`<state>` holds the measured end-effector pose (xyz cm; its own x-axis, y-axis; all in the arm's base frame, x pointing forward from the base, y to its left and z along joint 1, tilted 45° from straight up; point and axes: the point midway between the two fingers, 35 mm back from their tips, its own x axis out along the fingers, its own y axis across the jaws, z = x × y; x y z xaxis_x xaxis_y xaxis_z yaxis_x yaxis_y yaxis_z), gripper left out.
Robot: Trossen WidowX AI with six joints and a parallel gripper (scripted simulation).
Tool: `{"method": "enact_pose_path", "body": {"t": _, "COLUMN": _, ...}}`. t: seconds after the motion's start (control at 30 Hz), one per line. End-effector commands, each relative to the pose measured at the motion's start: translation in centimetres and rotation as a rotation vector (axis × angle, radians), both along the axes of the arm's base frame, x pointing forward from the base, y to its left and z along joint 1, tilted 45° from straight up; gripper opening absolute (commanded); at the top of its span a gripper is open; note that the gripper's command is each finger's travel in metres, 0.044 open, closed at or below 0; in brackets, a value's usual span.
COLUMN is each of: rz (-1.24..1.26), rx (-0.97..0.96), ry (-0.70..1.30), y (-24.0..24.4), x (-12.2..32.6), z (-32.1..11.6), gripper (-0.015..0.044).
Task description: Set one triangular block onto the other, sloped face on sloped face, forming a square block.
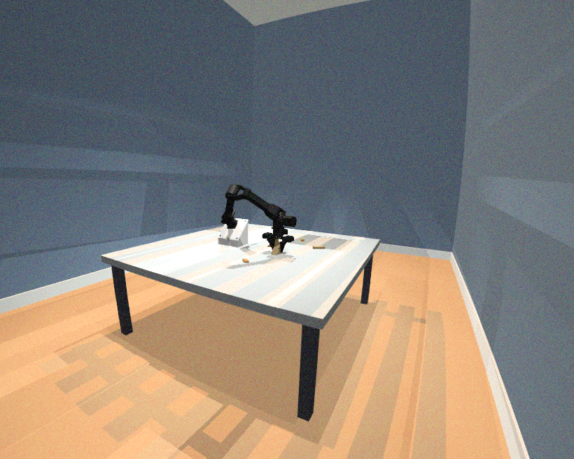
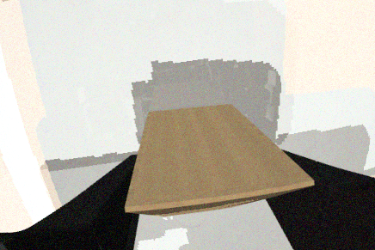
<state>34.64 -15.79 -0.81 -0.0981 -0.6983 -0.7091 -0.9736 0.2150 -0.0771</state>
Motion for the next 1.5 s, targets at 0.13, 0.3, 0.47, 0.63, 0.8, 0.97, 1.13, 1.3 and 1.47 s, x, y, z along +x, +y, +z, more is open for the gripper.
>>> {"method": "enact_pose_path", "body": {"t": 0.13, "rz": 0.000, "rx": 0.000, "ry": -0.001, "y": 0.0, "x": 0.0, "z": 0.0, "gripper": 0.0440}}
{"method": "enact_pose_path", "body": {"t": 0.3, "rz": 0.000, "rx": 0.000, "ry": -0.001, "y": 0.0, "x": 0.0, "z": 0.0, "gripper": 0.0440}}
{"method": "enact_pose_path", "body": {"t": 0.47, "rz": 0.000, "rx": 0.003, "ry": -0.001, "y": 2.4, "x": 0.5, "z": 2.4, "gripper": 0.0440}}
{"method": "enact_pose_path", "body": {"t": 0.63, "rz": 0.000, "rx": 0.003, "ry": -0.001, "y": 4.2, "x": 0.6, "z": 4.2, "gripper": 0.0440}}
{"method": "enact_pose_path", "body": {"t": 0.8, "rz": 0.020, "rx": -0.003, "ry": -0.019, "y": 4.6, "x": 1.1, "z": 4.5, "gripper": 0.0440}}
{"method": "enact_pose_path", "body": {"t": 0.97, "rz": -0.017, "rx": -0.057, "ry": 0.018, "y": 5.4, "x": 1.0, "z": 3.8, "gripper": 0.0440}}
{"method": "enact_pose_path", "body": {"t": 1.13, "rz": -0.062, "rx": -0.291, "ry": 0.088, "y": 8.4, "x": 1.4, "z": 2.8, "gripper": 0.0440}}
{"method": "enact_pose_path", "body": {"t": 1.3, "rz": -0.038, "rx": -0.419, "ry": 0.092, "y": 10.0, "x": 2.0, "z": 2.4, "gripper": 0.0440}}
{"method": "enact_pose_path", "body": {"t": 1.47, "rz": -0.038, "rx": -0.419, "ry": 0.092, "y": 10.0, "x": 2.0, "z": 2.4, "gripper": 0.0440}}
